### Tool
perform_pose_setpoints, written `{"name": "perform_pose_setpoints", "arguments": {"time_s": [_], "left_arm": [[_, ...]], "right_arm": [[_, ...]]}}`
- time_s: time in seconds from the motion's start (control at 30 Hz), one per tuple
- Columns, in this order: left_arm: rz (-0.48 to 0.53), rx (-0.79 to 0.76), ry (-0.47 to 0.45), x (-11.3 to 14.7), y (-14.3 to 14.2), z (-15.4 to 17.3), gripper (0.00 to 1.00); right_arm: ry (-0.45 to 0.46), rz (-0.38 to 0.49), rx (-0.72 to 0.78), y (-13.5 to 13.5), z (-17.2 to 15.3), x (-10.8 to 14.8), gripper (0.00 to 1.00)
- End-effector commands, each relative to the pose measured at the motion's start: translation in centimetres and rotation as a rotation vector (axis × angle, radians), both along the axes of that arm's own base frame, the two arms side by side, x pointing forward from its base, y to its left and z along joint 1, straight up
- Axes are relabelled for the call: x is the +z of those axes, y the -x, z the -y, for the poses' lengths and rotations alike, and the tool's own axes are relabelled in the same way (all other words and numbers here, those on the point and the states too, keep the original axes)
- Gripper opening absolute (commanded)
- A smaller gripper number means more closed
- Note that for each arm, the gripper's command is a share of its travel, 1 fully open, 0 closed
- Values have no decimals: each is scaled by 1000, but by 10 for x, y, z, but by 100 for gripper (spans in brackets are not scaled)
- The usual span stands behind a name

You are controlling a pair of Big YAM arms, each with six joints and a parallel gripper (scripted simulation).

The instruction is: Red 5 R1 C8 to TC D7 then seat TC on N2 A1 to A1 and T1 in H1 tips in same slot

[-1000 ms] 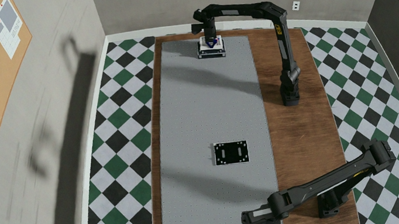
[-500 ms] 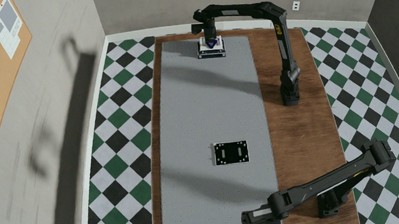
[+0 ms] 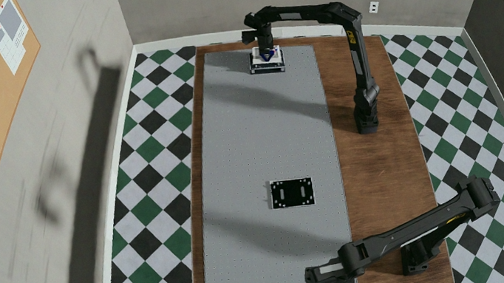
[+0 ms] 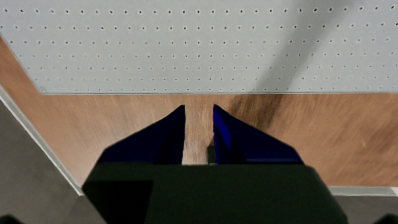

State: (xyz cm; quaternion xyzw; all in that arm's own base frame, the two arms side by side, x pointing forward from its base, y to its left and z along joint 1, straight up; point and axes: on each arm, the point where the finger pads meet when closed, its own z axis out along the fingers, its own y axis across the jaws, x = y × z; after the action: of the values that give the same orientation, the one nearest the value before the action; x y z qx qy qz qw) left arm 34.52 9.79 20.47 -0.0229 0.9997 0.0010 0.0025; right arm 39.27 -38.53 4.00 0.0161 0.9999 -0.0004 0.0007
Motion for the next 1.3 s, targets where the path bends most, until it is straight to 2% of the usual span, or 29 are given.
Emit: {"name": "perform_pose_setpoints", "arguments": {"time_s": [0.0, 0.63, 0.77, 0.8, 1.27], "left_arm": [[30, 5, -8, 11, -9, -2, 24], [30, 5, -8, 11, -9, -2, 24], [30, 5, -8, 11, -9, -2, 24], [30, 5, -8, 11, -9, -2, 24], [30, 5, -8, 11, -9, -2, 24]], "right_arm": [[4, 3, 3, -6, -2, -5, 0], [-4, -5, 3, -4, -3, -12, 0], [3, 2, 3, -7, -1, -10, 0], [12, 12, 3, -8, 0, -2, 0], [1, 0, 3, -6, -1, -14, 0]]}}
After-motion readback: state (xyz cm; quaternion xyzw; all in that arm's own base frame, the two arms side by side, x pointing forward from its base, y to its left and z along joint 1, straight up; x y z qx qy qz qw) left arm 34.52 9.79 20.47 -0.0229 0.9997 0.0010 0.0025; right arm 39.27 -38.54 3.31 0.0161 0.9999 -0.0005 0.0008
